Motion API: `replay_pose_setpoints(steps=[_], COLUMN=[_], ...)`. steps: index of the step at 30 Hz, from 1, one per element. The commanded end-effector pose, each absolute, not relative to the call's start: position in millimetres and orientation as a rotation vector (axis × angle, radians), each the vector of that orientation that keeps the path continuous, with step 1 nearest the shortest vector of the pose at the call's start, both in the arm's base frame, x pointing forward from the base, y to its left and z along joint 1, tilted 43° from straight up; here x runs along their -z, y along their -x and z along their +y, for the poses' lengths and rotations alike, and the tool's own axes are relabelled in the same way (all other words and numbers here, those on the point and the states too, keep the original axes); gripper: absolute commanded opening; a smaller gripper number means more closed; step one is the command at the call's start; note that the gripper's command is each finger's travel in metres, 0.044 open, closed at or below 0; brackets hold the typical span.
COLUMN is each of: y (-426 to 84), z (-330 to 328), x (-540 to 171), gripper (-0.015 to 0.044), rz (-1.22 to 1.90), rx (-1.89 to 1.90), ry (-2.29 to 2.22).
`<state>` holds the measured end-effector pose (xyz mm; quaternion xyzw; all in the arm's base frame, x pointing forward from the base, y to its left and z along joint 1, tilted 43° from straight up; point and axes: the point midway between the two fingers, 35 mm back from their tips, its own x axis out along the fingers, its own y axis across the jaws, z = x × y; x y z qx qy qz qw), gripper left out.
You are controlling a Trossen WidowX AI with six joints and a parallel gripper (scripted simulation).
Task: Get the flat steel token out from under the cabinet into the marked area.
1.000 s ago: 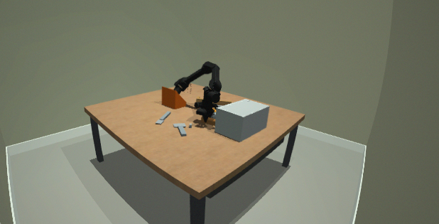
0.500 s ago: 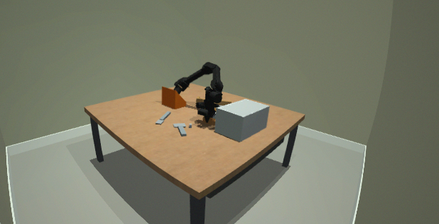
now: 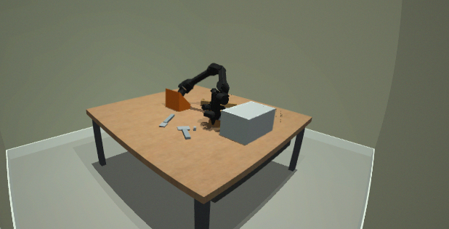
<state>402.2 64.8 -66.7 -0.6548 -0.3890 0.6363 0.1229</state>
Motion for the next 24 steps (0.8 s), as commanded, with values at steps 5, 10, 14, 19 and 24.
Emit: replay_pose_setpoints(steps=[5, 10, 14, 19, 24], y=[-395, -391, -387, -383, -378], z=[64, 62, 61, 59, 57], x=[68, 69, 70, 71, 72], gripper=[0.0, 0.0, 0.0, 0.0, 0.0], rz=[-1.138, -1.138, -1.138, -1.137, -1.137], rx=[-1.852, -1.853, -1.853, -1.853, -1.853], ry=[1.904, 1.903, 1.903, 1.903, 1.903])
